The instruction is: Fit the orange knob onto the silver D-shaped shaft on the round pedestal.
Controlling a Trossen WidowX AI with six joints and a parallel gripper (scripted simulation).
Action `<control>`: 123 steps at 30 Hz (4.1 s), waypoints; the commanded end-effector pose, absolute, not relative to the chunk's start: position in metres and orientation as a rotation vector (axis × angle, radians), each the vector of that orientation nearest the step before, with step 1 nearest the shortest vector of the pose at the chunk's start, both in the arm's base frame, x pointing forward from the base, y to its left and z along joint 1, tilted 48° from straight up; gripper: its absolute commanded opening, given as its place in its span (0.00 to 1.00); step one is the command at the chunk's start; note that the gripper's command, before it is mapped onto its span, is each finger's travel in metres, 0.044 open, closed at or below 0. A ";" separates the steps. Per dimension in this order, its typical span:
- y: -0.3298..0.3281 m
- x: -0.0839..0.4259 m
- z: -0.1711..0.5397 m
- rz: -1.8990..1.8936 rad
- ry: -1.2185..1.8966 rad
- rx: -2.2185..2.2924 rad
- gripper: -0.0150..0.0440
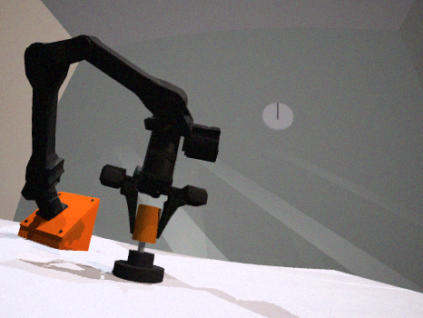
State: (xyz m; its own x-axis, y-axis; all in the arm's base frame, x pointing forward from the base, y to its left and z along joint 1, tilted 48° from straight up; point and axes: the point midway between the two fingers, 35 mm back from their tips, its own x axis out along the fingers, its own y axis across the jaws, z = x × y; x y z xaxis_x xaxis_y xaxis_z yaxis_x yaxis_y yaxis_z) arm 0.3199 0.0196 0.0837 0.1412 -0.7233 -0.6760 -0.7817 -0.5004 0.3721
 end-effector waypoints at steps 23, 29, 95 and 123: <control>0.021 0.321 0.085 0.482 1.630 -1.765 0.25; 0.019 0.321 0.083 0.482 1.630 -1.765 0.25; 0.020 0.321 0.083 0.125 1.593 -1.450 0.25; 0.022 0.321 0.085 -0.041 1.556 -1.288 0.25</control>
